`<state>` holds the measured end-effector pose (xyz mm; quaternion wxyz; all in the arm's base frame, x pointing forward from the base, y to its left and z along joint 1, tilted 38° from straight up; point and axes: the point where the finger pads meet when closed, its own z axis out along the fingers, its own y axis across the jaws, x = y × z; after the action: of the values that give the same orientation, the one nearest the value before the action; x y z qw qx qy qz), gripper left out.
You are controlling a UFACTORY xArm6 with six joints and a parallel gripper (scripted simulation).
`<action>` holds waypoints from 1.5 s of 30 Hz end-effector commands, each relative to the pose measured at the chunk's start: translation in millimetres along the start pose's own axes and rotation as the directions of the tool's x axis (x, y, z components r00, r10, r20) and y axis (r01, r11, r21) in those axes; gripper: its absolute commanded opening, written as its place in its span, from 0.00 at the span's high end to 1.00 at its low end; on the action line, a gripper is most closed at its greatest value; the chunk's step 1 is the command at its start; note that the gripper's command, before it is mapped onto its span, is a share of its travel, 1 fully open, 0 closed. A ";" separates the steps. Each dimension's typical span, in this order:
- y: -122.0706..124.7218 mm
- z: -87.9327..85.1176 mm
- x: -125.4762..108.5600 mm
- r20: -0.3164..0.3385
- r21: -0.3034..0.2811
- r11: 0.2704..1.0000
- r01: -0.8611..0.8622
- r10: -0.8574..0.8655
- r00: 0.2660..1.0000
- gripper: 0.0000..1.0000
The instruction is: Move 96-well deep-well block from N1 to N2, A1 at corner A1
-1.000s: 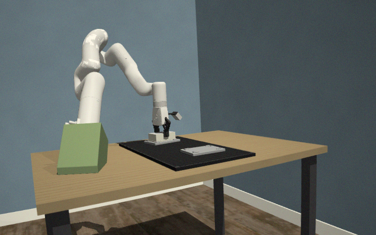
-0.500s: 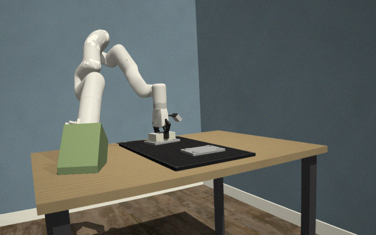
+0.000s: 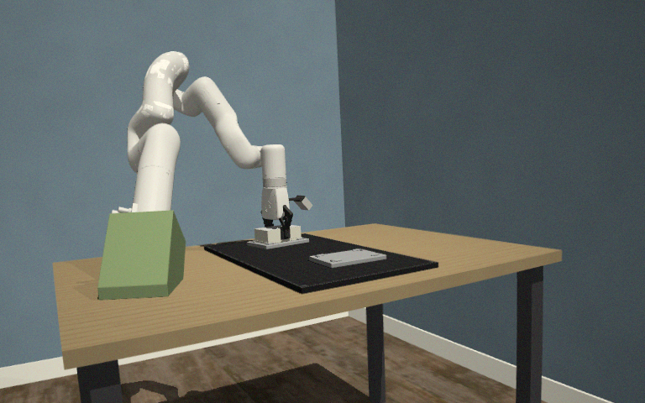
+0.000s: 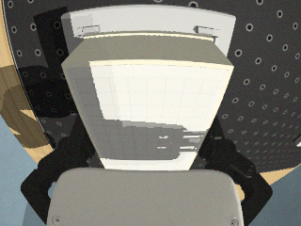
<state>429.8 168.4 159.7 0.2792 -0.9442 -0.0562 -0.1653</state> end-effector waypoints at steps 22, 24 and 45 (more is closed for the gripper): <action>-0.3 -1.1 1.1 -0.003 0.000 1.000 0.001 -0.001 1.000 1.00; -0.3 -1.1 1.1 -0.003 0.000 1.000 0.001 -0.001 1.000 1.00; -0.3 -1.1 1.1 -0.003 0.000 1.000 0.001 -0.001 1.000 1.00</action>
<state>429.6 168.2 159.9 0.2792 -0.9442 -0.0562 -0.1652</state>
